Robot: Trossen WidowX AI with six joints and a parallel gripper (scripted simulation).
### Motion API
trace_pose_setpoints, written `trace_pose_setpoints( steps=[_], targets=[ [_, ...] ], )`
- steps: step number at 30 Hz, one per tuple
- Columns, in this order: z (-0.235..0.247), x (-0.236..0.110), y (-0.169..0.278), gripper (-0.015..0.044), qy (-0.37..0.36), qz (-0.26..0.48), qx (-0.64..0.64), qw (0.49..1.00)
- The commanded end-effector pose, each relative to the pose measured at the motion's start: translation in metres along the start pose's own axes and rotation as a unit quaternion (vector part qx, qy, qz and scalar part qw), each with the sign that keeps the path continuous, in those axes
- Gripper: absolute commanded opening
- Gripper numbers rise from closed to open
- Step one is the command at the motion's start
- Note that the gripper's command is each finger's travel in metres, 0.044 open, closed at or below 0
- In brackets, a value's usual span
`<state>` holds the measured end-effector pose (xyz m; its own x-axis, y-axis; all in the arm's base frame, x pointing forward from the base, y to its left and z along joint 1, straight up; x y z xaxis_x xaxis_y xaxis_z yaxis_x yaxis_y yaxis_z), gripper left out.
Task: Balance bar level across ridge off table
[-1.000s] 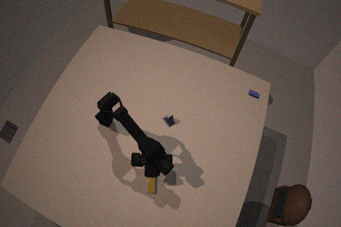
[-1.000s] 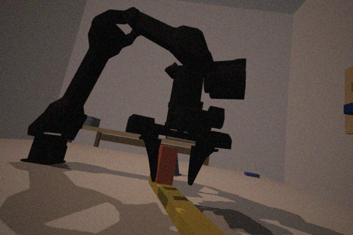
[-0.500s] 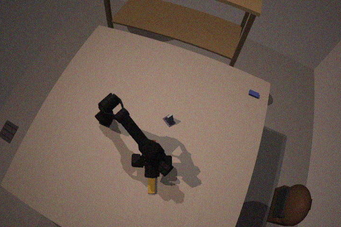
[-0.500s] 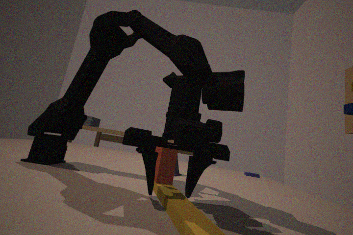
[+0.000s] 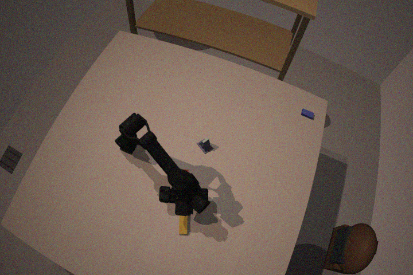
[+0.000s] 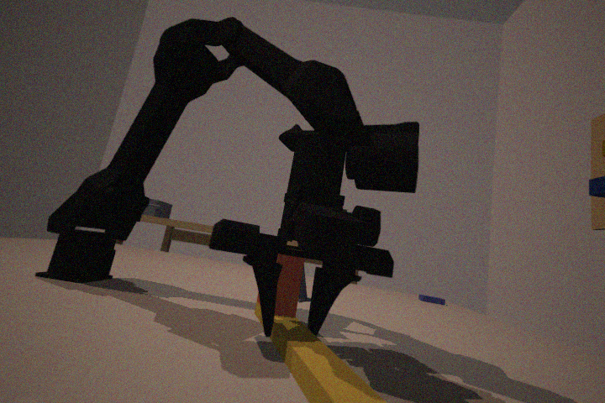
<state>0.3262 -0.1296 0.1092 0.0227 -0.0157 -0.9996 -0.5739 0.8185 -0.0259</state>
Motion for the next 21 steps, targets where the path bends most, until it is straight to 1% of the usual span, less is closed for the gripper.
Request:
trace_pose_setpoints(
  steps=[1, 7, 11, 21],
  targets=[
    [0.0, 0.0, 0.0, 0.0151, 0.0, 0.0, 0.0, 1.0],
    [0.0, 0.0, 0.0, 0.0111, 0.0, 0.0, 0.0, 1.0],
    [0.001, -0.006, -0.001, 0.0006, 0.0, 0.0, 0.0, 1.0],
    [0.003, -0.031, -0.004, 0.0, -0.001, 0.0, 0.0, 1.0]
  ],
)
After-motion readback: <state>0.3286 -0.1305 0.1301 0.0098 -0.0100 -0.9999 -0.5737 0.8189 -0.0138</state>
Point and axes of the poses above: the point midway between the two fingers, 35 mm back from their tips, its own x axis out along the fingers, its own z axis across the jaws, y = z × x, the point moved 6 cm from there along -x, back along the fingers, and after that the axes turned 15 degrees about -x, right-handed, at the moved point
